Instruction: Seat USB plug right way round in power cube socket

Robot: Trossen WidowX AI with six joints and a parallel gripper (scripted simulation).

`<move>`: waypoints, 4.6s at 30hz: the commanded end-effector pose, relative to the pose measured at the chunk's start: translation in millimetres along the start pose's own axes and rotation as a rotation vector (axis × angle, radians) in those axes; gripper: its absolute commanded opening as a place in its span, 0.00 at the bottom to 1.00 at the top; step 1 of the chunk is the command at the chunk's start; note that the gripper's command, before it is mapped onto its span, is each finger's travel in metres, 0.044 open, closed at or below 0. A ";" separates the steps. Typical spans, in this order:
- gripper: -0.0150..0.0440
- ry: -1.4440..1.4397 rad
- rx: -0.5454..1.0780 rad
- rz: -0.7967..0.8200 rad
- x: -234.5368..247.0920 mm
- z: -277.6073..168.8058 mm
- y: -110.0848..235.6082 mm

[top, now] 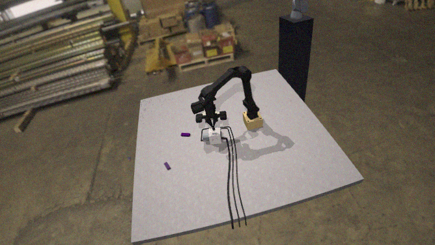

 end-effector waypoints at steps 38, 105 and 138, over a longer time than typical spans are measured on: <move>0.25 -0.010 0.041 -0.011 -0.1 0.5 -5.2; 0.25 -0.019 0.079 -0.019 0.2 1.1 -13.6; 0.25 -0.019 0.079 -0.019 0.2 1.1 -17.5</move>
Point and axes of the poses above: the point midway between the two fingers, 35 mm back from their tips, its own y axis back along the fingers, its own x axis across the jaws, z = x × y, the point moved 9 cm from there along y, back along the fingers, and after that the axes turned 13 degrees about -y, right-handed, at the moved point
